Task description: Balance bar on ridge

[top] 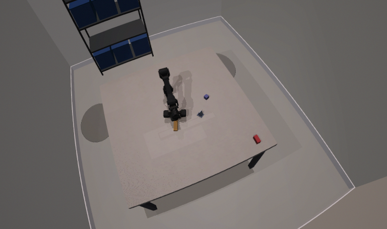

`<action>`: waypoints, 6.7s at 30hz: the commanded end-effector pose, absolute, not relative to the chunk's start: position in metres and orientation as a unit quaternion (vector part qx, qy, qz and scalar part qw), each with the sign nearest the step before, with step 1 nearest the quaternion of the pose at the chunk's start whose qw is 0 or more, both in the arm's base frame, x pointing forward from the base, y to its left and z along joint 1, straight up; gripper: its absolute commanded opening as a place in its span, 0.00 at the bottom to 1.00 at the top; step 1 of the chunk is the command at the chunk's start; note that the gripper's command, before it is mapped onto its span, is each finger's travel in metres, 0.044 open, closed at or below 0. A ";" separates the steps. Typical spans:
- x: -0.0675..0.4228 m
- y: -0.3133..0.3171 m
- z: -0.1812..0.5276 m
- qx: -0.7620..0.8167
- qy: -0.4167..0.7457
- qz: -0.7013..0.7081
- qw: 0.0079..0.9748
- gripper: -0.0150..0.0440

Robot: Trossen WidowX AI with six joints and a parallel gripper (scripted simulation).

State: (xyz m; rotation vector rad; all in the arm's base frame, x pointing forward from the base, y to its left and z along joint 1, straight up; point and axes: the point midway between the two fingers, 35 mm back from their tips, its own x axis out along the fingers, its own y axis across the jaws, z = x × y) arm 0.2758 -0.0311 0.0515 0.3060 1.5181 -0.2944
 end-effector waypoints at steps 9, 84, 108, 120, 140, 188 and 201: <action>0.274 -0.031 0.046 0.137 0.686 -0.136 0.702 0.79; 0.282 -0.012 0.155 0.102 0.692 -0.101 0.708 0.25; 0.303 0.069 0.157 -0.032 0.697 0.036 0.715 0.25; 0.303 0.114 0.158 -0.105 0.690 0.108 0.708 0.25; 0.295 0.166 0.153 -0.198 0.669 0.202 0.687 0.25; 0.298 0.163 0.114 -0.199 0.668 0.203 0.687 0.25; 0.298 0.163 0.113 -0.199 0.668 0.203 0.687 0.25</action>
